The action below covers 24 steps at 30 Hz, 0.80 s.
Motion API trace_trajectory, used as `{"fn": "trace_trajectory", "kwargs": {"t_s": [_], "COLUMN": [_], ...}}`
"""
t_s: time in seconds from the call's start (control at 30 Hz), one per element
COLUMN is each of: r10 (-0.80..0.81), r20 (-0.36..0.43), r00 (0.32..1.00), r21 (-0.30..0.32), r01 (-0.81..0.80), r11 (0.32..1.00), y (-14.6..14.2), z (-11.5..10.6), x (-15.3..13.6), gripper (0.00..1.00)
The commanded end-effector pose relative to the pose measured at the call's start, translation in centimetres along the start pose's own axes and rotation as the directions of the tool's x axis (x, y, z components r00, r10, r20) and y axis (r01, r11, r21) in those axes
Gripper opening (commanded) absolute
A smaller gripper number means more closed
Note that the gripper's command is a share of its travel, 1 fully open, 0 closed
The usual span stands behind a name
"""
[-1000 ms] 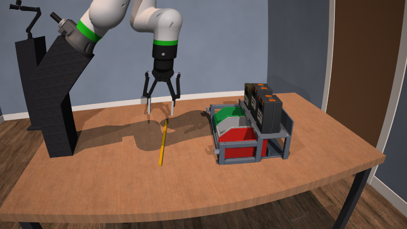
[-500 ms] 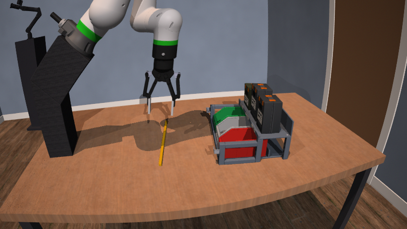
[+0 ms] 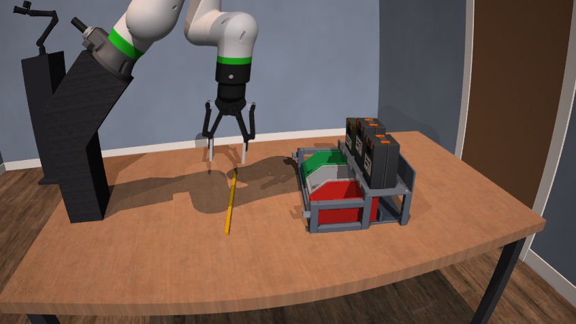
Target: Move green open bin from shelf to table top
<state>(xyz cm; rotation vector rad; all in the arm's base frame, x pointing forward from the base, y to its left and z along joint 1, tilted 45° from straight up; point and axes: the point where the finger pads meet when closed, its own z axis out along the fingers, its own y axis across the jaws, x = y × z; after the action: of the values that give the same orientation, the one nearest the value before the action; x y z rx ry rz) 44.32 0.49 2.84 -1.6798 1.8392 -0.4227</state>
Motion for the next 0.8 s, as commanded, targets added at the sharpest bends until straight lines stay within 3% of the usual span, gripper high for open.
{"fn": "trace_trajectory", "kwargs": {"t_s": [0.0,0.17,0.2,0.33,0.73,0.77], "r10": [0.004,0.004,0.000,0.003,0.003,-0.002], "r20": [-0.071,-0.071,-0.013,-0.065,-0.065,-0.029], "r00": [0.997,0.997,1.000,0.998,0.998,1.000], "r21": [0.101,0.101,0.022,0.107,0.107,0.047], "r01": [0.004,0.004,0.000,0.004,0.004,0.003], "r11": [0.995,0.995,1.000,0.994,0.994,0.999], "y": [0.1,0.1,-0.9,-4.5,-4.5,-5.4], "z": [0.0,0.0,-0.1,-0.3,-0.3,-0.5], "x": [0.0,0.0,-0.4,-2.2,-2.2,-2.7], "gripper": [0.57,0.57,0.57,0.57,0.57,0.57]}}
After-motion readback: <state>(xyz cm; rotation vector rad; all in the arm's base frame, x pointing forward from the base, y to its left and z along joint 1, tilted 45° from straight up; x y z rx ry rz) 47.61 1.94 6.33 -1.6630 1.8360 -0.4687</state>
